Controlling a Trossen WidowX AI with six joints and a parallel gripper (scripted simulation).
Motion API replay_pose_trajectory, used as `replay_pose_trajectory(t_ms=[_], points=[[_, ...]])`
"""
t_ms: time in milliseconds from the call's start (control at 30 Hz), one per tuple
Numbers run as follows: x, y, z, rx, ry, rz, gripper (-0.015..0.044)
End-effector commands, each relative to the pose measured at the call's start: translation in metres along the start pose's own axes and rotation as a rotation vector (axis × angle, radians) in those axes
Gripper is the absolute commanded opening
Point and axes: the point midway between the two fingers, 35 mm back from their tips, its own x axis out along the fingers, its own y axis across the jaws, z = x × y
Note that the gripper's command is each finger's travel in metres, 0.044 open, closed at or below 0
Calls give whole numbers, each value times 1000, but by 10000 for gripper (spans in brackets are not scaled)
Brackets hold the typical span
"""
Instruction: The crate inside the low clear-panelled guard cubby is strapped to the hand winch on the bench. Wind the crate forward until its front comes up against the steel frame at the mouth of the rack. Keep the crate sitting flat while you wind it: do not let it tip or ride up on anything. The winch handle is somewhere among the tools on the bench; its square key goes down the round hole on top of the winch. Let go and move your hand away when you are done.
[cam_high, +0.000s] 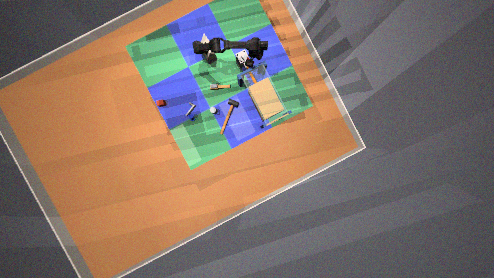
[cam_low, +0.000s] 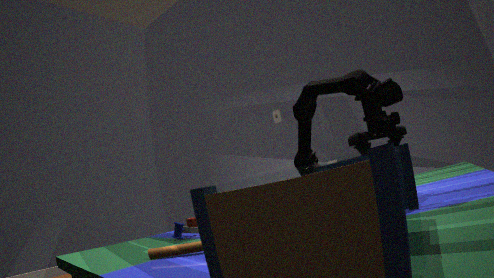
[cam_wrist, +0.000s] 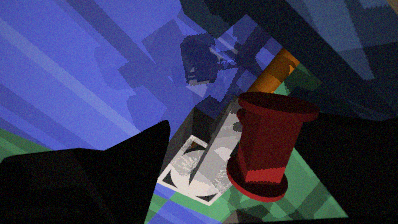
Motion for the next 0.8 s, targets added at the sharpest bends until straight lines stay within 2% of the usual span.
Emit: replay_pose_trajectory(t_ms=[0,167,433,767], points=[[-19,1,2,4,-6,4,440],[-59,-1,-1,1,-5,2,440],[-61,-2,-5,1,-5,2,440],[-60,-4,-41,0,-3,2,440]])
